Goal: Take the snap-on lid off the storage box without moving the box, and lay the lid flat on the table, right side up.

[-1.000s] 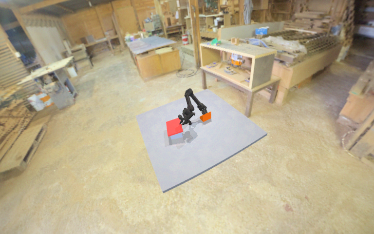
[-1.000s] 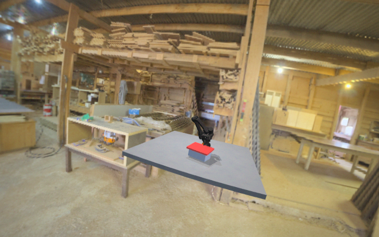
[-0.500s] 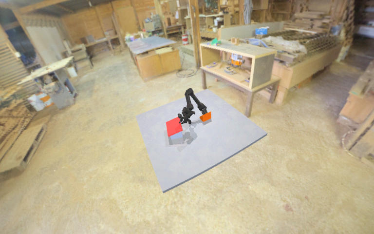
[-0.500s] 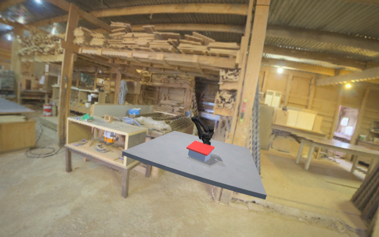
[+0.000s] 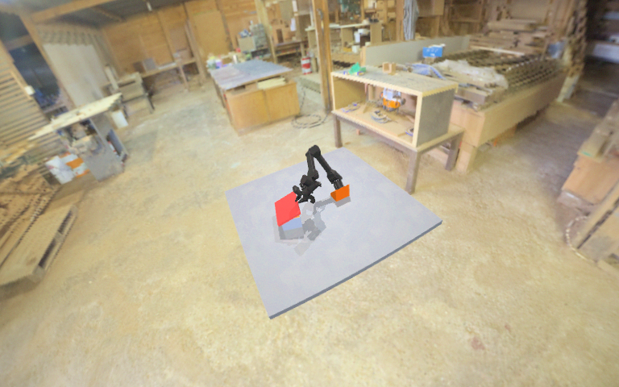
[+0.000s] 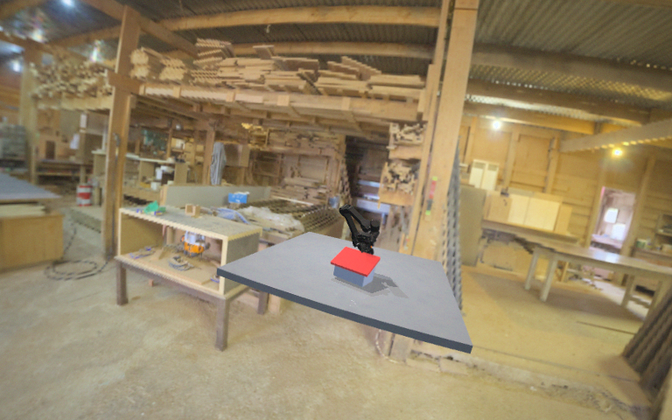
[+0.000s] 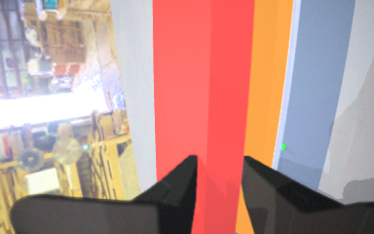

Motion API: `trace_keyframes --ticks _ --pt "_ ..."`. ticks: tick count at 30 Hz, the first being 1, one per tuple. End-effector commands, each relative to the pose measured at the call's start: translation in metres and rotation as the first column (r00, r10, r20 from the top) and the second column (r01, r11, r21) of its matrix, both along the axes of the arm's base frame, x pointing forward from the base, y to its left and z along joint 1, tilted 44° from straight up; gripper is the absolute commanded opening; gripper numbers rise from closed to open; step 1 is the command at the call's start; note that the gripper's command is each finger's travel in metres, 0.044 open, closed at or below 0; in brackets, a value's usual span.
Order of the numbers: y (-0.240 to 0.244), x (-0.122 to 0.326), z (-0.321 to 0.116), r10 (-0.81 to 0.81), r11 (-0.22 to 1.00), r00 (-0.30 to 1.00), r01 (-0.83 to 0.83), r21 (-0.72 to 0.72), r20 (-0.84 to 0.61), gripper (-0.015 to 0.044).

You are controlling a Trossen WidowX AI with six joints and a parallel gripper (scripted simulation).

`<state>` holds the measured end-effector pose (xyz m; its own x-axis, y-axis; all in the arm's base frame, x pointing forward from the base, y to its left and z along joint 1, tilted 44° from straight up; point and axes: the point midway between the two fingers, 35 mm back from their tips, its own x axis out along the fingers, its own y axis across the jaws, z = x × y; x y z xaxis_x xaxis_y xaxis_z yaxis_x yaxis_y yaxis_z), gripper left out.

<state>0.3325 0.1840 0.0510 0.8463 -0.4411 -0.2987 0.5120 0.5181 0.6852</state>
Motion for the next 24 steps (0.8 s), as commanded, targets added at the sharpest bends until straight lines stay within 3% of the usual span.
trace_keyframes --ticks 1,24 --pt "0.008 0.003 0.009 0.004 1.000 1.000 -0.005 0.014 0.012 0.0000" --pt "0.028 0.018 0.036 0.004 1.000 1.000 -0.005 0.015 0.013 0.0000"
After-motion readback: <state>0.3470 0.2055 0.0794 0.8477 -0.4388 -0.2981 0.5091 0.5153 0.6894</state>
